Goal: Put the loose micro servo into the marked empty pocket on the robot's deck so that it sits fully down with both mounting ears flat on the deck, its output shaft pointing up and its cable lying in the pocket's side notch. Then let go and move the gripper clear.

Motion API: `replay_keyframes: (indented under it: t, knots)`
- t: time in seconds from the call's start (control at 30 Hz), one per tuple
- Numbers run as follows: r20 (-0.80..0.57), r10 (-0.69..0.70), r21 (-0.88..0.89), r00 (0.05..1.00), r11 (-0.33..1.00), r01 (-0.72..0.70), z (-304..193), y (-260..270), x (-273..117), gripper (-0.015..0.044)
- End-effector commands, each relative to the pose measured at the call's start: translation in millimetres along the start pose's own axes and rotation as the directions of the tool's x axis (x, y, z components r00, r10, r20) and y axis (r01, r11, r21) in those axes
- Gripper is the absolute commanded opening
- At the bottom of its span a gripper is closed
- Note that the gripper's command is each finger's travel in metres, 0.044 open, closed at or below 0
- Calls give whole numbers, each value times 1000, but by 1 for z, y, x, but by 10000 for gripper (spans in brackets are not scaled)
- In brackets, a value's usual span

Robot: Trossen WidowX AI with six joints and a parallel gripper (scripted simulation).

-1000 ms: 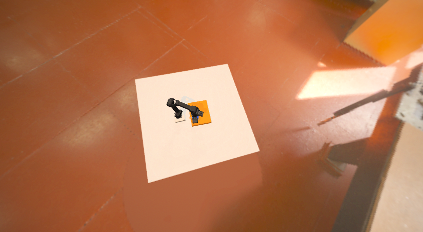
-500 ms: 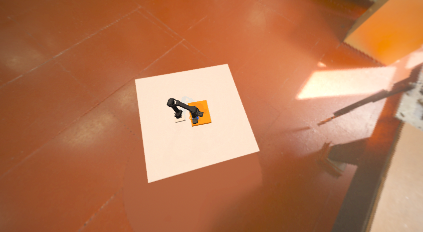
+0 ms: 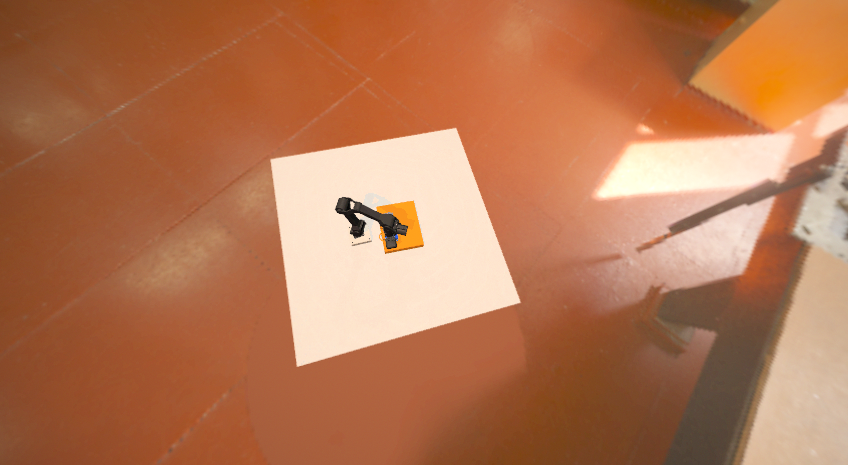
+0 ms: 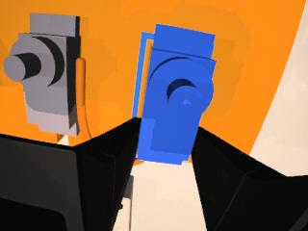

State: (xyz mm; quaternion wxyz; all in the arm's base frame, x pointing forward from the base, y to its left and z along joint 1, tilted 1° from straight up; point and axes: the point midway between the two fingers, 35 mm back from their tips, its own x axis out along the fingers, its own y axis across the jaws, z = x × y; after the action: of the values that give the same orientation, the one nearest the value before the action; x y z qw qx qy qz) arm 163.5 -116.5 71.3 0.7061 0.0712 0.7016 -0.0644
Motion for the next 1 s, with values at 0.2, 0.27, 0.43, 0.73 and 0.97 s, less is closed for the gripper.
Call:
replay_keyframes:
  t: [0.2, 0.27, 0.43, 0.73, 0.97]
  knots:
    - [3, 1, 0, 1000, 1000, -1, 1, 0, 10, 0]
    - [3, 1, 0, 1000, 1000, -1, 1, 0, 12, 0]
    - [3, 1, 0, 1000, 1000, -1, 1, 0, 17, 0]
    - [3, 1, 0, 1000, 1000, -1, 0, 0, 16, 187]
    - [3, 1, 0, 1000, 1000, -1, -4, 1, -19, 187]
